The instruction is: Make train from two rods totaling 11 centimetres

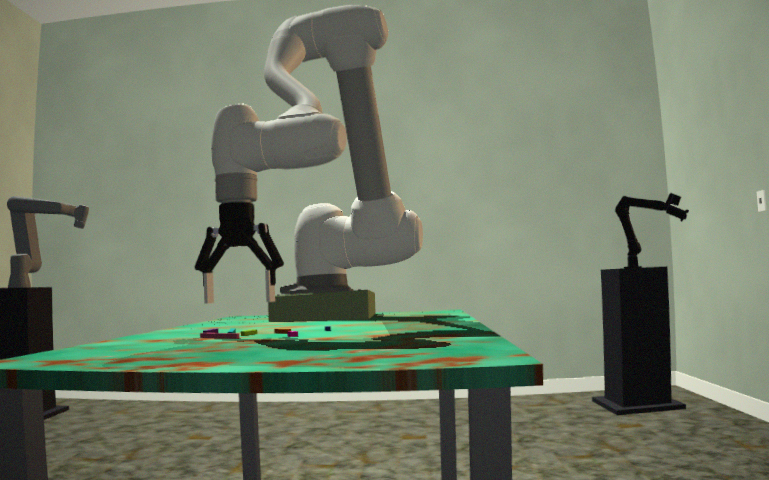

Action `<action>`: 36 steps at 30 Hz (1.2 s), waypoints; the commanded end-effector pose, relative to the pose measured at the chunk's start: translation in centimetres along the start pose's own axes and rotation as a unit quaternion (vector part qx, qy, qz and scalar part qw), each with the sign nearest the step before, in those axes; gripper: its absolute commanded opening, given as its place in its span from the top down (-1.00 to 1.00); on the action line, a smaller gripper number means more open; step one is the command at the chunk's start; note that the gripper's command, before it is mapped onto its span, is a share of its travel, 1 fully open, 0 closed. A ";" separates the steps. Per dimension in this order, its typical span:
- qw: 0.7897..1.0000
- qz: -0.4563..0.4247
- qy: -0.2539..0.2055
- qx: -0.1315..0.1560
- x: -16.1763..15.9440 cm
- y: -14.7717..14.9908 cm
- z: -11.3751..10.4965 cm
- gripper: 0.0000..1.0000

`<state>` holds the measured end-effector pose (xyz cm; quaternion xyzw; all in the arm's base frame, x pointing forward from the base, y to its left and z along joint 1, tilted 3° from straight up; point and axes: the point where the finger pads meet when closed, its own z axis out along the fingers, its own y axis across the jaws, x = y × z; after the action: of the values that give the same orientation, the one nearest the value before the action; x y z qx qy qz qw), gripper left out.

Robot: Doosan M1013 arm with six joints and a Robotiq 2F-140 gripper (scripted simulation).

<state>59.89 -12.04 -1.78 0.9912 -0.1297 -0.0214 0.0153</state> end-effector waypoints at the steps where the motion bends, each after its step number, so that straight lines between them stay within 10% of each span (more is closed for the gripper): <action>1: 0.996 0.084 0.001 -0.004 0.1 0.4 0.0 -1.00; 26: 0.905 0.426 0.002 -0.004 0.5 2.2 0.0 -1.00; 36: 0.813 0.583 0.003 -0.003 0.6 3.1 0.0 -1.00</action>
<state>59.73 -14.89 -1.67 0.7744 -0.6322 -0.0105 0.0219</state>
